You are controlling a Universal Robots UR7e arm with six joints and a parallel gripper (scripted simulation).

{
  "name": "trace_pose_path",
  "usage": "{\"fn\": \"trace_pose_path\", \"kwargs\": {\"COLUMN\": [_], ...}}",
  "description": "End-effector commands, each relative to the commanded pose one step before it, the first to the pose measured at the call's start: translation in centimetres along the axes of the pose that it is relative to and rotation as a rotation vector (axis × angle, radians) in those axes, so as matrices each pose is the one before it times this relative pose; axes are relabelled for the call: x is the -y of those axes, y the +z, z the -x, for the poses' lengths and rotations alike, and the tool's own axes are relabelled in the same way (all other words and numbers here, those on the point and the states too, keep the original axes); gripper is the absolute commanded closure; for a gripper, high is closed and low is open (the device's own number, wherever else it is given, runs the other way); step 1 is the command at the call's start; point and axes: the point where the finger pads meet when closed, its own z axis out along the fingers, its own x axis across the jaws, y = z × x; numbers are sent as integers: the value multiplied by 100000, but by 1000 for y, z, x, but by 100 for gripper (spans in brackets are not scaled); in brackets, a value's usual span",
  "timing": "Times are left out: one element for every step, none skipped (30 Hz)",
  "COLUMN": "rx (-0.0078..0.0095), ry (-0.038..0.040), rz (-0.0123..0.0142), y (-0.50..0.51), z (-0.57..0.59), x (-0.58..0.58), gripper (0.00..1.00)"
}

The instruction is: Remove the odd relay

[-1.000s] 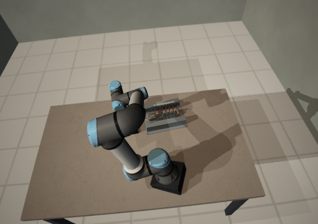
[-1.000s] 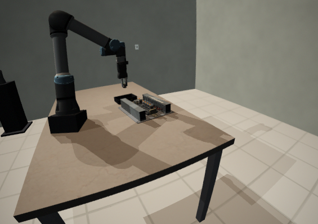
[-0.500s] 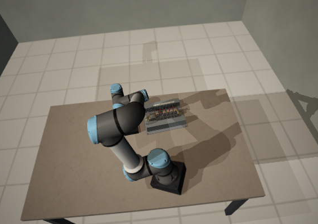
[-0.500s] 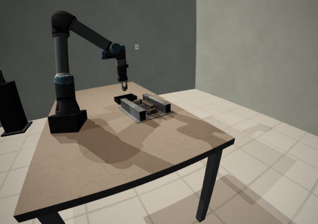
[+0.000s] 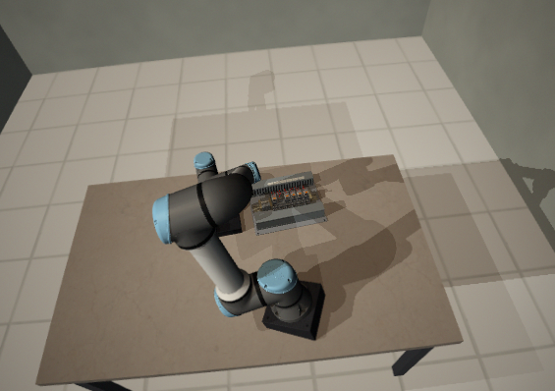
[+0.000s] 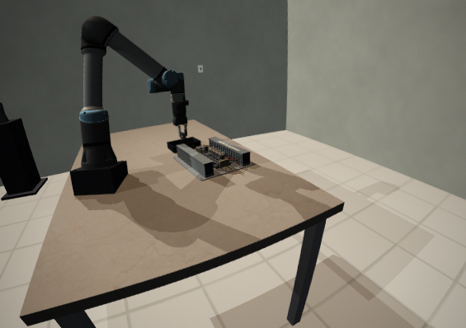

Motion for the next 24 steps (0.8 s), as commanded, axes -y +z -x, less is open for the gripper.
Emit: {"fn": "trace_pose_path", "kwargs": {"rx": [386,0,0,0,0,0,0,0,0,0,0,0,0,0,0,0,0,0,0,0,0,0,0,0], "ry": [5,0,0,0,0,0,0,0,0,0,0,0,0,0,0,0,0,0,0,0,0,0,0,0], "rz": [-100,0,0,0,0,0,0,0,0,0,0,0,0,0,0,0,0,0,0,0,0,0,0,0], "y": [1049,226,220,210,204,198,191,182,172,164,157,149,140,132,120,112,0,0,103,95,86,78,69,61], "z": [121,-2,-2,1,0,-1,-2,-1,1,0,0,-1,-2,-2,1,1,0,0,0,0,0,0,0,-1], "x": [-36,-2,-2,-2,-2,-2,-2,-2,-2,-2,-2,-2,-2,-1,-1,-1,0,0,-1,-1,-1,-1,-1,-1], "gripper": [100,100,100,100,100,100,100,100,100,100,100,100,100,100,100,100,100,100,100,100,100,100,100,100]}}
